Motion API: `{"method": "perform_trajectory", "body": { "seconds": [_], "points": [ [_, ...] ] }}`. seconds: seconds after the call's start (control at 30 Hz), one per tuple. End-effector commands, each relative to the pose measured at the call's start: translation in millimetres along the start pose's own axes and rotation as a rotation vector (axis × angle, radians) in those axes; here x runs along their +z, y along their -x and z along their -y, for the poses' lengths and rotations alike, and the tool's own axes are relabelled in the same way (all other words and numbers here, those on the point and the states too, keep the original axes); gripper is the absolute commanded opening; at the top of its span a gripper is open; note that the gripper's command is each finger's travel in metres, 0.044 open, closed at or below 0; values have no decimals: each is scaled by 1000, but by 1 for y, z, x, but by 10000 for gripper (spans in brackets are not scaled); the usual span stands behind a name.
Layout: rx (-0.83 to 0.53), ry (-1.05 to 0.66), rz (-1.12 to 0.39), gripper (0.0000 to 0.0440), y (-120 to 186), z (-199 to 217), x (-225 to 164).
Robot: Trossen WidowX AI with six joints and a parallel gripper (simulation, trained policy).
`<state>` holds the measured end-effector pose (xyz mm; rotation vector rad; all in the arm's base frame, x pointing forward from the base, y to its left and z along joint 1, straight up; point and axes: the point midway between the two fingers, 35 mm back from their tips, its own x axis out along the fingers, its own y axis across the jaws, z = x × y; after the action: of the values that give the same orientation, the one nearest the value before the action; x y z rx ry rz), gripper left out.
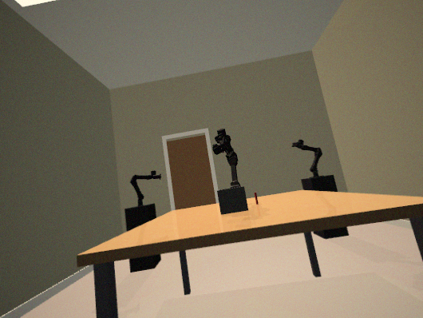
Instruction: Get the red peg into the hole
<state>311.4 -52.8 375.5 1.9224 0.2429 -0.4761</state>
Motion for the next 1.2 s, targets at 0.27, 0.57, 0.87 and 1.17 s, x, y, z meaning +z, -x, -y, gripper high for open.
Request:
{"method": "perform_trajectory", "body": {
  "seconds": [0.27, 0.57, 0.87, 1.17],
  "points": [
    [-238, -9, -106, 440, -12, 62, -34],
    [-453, 25, -162, 440, -14, 119, -56],
    [-682, 85, -185, 440, -7, 177, -69],
    [-892, 174, -174, 440, 6, 230, -71]
  ]
}}
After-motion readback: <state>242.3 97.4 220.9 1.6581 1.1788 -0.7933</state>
